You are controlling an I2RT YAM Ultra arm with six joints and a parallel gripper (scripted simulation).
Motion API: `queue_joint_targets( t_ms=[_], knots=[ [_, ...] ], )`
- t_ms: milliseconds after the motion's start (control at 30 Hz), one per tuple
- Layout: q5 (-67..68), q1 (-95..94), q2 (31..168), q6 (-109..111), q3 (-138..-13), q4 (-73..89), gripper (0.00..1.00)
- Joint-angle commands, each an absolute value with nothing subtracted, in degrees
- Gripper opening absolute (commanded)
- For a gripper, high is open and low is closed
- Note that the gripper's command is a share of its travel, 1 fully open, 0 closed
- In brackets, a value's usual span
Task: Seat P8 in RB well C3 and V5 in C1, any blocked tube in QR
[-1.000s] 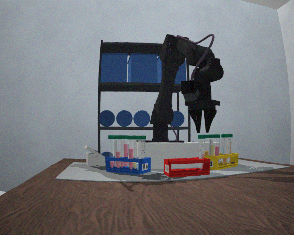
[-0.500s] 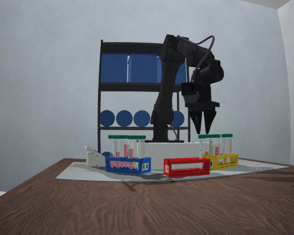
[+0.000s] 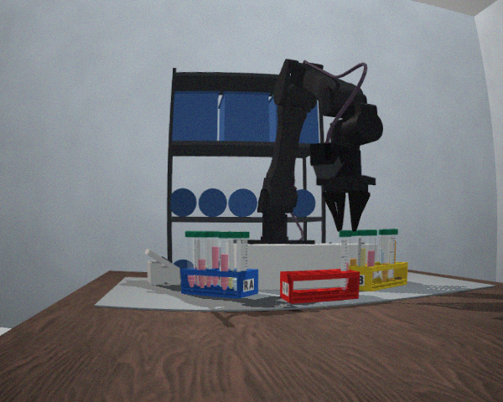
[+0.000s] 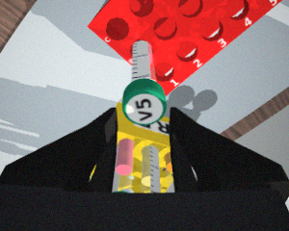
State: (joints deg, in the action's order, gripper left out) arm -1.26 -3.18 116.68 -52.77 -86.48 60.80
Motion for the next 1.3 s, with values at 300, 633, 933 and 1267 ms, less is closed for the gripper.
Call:
queue_joint_targets(
  t_ms=[300, 633, 933, 1267],
  knots=[
    [-1.1, -3.6, 115.7, -53.1, -84.8, 59.1, 0.30],
    [-1.2, -3.3, 116.4, -52.9, -85.3, 58.9, 0.30],
    [-1.2, -3.3, 116.5, -52.9, -85.3, 58.8, 0.30],
    [-1.2, -3.3, 116.5, -52.9, -85.3, 58.8, 0.00]
  ],
)
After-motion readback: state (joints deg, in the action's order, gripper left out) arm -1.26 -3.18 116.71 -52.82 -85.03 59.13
